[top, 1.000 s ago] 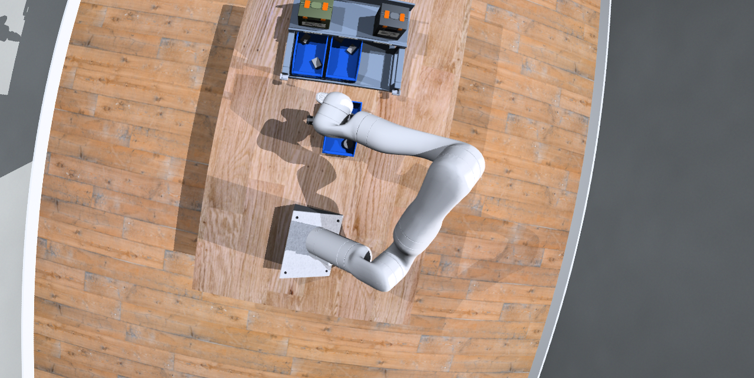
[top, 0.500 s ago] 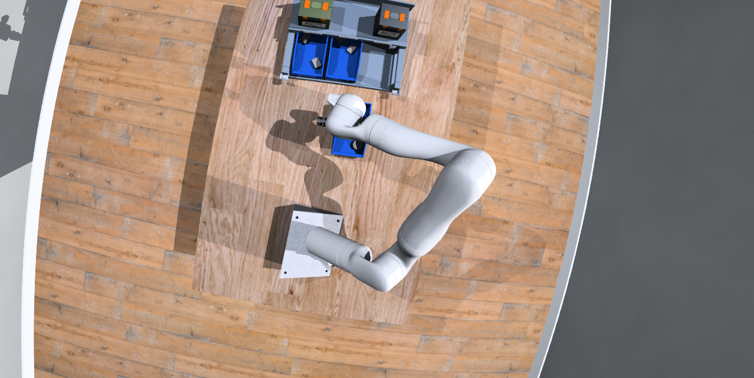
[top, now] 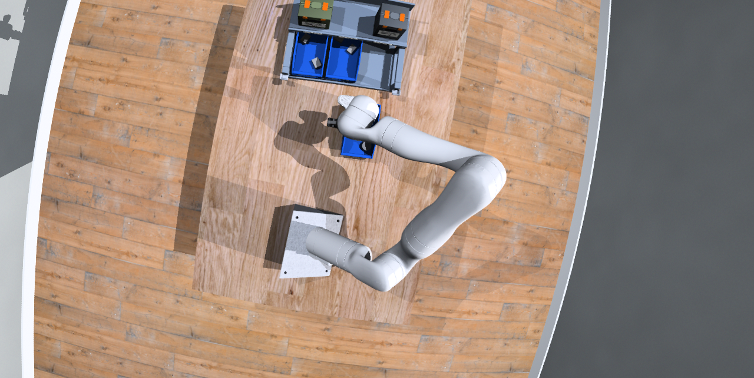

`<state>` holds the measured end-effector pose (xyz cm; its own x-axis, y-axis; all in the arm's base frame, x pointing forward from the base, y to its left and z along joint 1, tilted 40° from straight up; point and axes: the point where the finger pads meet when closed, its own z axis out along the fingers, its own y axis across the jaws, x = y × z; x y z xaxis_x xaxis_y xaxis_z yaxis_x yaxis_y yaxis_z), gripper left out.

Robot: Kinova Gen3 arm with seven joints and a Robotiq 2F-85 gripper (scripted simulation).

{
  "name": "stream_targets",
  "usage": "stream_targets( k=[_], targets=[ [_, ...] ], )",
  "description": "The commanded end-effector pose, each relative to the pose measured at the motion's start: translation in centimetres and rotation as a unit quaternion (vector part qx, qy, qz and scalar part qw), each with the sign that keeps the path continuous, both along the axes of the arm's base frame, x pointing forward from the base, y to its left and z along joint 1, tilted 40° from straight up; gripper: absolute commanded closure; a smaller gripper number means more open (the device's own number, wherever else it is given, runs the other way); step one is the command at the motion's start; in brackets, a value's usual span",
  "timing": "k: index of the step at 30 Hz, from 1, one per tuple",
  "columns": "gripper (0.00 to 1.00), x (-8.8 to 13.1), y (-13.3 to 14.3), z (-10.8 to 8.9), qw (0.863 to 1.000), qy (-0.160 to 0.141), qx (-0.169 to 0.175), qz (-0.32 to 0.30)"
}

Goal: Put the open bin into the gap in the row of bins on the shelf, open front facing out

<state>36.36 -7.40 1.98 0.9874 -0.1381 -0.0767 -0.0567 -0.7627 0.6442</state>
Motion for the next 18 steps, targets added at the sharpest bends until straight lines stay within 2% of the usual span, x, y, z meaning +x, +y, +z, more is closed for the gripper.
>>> stream_targets(
  k=[1, 3, 8, 18],
  targets=[
    [0.9, 0.1, 0.1, 0.1, 1.0, -0.002, 0.001, 0.001],
    [0.9, 0.1, 0.1, 0.1, 1.0, -0.002, 0.001, 0.001],
    [0.9, 0.0, -3.3, 3.0, 1.0, -0.002, 0.001, 0.001],
    [0.9, 0.0, -3.3, 3.0, 1.0, -0.002, 0.001, 0.001]
  ],
)
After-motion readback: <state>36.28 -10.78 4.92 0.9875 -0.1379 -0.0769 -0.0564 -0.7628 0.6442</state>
